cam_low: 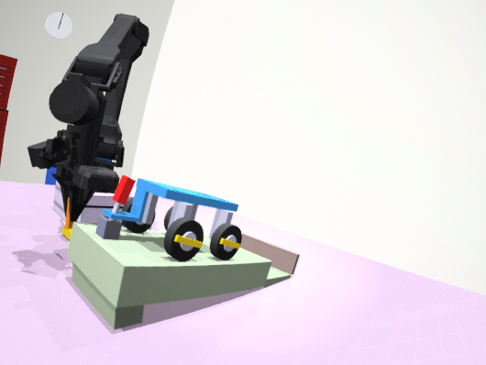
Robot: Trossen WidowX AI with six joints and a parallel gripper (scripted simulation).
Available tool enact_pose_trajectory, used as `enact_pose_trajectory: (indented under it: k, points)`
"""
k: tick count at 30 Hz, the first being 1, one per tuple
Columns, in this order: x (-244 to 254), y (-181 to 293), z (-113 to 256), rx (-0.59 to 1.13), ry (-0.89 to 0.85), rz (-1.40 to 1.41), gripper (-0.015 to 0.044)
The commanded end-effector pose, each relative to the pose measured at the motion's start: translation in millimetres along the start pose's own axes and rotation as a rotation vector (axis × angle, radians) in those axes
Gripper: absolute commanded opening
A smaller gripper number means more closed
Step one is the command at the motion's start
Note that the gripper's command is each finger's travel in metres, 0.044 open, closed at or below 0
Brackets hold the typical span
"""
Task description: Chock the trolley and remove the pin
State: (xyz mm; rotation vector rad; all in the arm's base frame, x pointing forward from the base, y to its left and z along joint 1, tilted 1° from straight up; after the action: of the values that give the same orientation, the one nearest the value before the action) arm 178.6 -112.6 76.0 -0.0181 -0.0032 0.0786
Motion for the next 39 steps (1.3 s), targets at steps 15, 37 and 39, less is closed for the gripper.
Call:
enact_pose_trajectory:
  k: [15, 37, 39]
  points:
    - [-0.2, 0.4, 59.9, -0.005, -0.003, -0.001, 0.0]
    - [1.3, -1.4, 110.6, -0.005, -0.003, -0.001, 0.0]
    - [1.3, -1.4, 110.6, -0.005, -0.003, 0.005, 0.0]
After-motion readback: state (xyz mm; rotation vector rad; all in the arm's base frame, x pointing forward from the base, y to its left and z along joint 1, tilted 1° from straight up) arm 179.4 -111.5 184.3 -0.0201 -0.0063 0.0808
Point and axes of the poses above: the point midway between the two fingers, 35 mm back from their tips, its own z axis back along the fingers, its own x axis across the jaws, y = z × x, the point moved 6 cm from there along z, back along the fingers, and after that the axes turned 5 degrees about -z, right-handed, at the moved point
